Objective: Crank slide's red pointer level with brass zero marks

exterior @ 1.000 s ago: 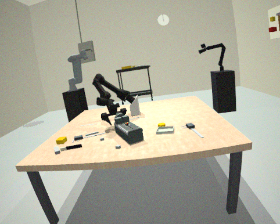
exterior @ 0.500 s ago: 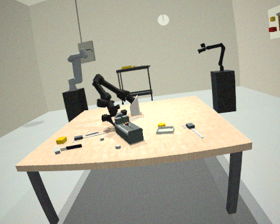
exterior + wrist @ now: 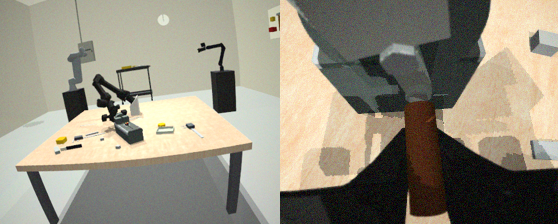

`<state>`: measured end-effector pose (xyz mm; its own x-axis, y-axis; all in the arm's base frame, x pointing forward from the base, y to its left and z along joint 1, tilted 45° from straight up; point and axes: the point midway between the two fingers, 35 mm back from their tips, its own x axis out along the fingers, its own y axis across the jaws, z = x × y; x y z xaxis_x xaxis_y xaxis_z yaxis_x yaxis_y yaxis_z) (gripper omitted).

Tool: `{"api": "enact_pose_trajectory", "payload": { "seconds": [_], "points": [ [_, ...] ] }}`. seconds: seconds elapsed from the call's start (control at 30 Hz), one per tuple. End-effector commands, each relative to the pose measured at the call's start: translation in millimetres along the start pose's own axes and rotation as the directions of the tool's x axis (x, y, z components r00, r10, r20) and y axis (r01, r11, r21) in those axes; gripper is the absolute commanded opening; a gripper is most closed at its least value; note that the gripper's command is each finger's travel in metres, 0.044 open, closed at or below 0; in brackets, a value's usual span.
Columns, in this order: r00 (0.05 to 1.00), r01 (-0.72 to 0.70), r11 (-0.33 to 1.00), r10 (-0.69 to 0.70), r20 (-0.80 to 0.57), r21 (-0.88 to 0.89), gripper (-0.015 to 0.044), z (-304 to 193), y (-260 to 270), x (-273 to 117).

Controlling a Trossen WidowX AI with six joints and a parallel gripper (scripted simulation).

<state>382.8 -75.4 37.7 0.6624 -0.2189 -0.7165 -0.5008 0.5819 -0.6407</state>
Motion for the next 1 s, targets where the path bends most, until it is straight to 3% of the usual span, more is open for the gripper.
{"api": "enact_pose_trajectory", "payload": {
  "seconds": [0.0,0.97],
  "points": [
    [1.000,0.001,1.000,0.000,0.003,-0.006,0.0000,0,-2,0],
    [1.000,0.001,1.000,-0.001,0.003,-0.006,0.0000,3,-12,-3]
  ]
}}
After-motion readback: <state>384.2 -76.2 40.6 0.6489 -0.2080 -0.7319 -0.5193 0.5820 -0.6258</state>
